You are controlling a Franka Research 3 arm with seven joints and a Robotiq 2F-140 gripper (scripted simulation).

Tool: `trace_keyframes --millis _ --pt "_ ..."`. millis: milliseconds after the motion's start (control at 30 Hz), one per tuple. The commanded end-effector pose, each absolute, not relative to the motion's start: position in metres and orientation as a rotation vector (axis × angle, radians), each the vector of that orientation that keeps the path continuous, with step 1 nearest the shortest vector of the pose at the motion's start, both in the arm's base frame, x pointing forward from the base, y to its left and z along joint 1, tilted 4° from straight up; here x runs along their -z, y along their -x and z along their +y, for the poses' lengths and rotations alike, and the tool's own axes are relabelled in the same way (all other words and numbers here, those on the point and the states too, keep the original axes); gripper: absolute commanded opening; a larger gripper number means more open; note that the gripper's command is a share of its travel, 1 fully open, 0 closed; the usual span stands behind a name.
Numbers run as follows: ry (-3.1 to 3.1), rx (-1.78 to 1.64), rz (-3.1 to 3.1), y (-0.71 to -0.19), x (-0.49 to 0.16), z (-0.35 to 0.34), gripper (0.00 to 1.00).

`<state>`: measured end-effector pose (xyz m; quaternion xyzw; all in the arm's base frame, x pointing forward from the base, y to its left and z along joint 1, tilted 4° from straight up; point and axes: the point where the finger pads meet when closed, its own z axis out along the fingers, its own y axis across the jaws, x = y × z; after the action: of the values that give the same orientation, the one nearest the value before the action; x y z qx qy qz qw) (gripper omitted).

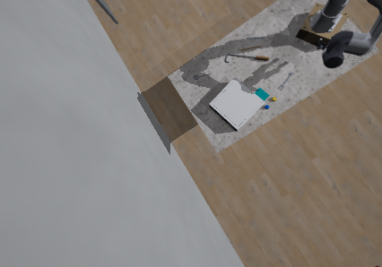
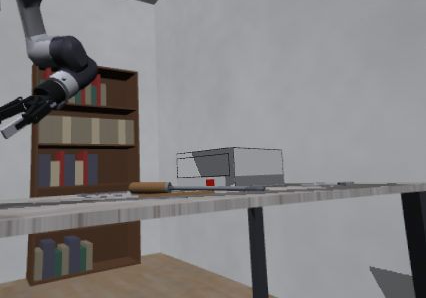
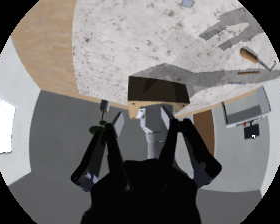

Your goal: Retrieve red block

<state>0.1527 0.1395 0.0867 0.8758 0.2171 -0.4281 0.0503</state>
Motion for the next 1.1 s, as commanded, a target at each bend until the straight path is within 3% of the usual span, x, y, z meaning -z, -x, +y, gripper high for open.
trace_keyframes --millis 0,200,233,300,367,400,467,500,667,1067 --pt "-2.848 0.974 0.463 -0.217 -0.073 0.112 0.00" --pt "-2.952 0.736 0.296 -0.293 -0.071 0.062 0.00" --pt "-3.008 0.568 0.167 -0.302 -0.081 0.043 0.00" --pt "-3.008 0.568 0.167 -0.302 -0.081 0.043 0.00" --pt "-3.014 0.530 0.142 -0.340 -0.076 0.016 0.00" --pt "-3.049 0.340 -0.001 -0.346 -0.088 -0.005 0.00" --pt "-3.049 0.340 -0.001 -0.366 -0.087 -0.022 0.00" --pt "-3.062 0.186 -0.119 -0.370 -0.096 -0.041 0.00" --pt "-3.062 0.067 -0.209 -0.414 -0.107 -0.099 0.00" --pt "-3.056 -0.040 -0.289 -0.424 -0.117 -0.127 0.00"
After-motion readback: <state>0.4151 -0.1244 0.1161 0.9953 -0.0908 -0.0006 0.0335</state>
